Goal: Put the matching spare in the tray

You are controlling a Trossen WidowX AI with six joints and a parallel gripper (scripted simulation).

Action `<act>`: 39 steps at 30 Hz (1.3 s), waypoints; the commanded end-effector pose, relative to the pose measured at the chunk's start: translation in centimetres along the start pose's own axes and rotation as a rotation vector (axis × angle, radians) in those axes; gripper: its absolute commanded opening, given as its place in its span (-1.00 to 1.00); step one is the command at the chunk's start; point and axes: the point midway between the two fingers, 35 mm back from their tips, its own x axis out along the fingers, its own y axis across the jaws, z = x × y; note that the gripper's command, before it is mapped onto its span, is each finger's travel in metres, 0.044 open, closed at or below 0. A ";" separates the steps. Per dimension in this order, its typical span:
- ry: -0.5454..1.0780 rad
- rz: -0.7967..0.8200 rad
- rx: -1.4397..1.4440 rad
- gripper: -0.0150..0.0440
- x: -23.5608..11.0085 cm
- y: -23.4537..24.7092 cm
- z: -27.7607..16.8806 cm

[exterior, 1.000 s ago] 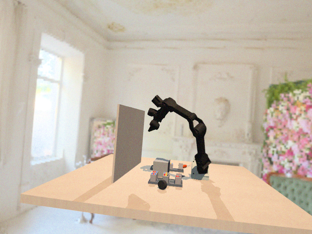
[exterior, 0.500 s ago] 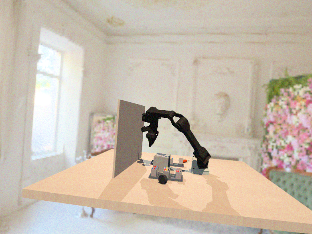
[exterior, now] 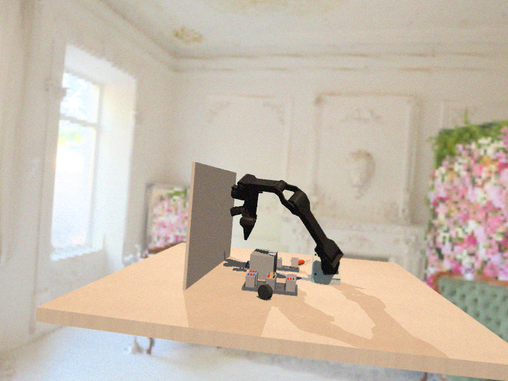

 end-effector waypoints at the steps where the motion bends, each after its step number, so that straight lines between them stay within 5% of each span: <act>1: 0.000 0.004 -0.232 1.00 -0.2 5.6 -1.0; 11: 0.007 0.045 -0.941 1.00 1.2 18.3 -9.0; 20: -0.013 0.107 -1.530 1.00 3.3 24.0 -18.6; 29: -0.014 0.109 -1.542 1.00 3.3 24.1 -18.8; 34: -0.013 0.109 -1.542 0.56 3.4 23.5 -18.9; 39: -0.013 0.109 -1.542 0.53 3.4 23.5 -18.9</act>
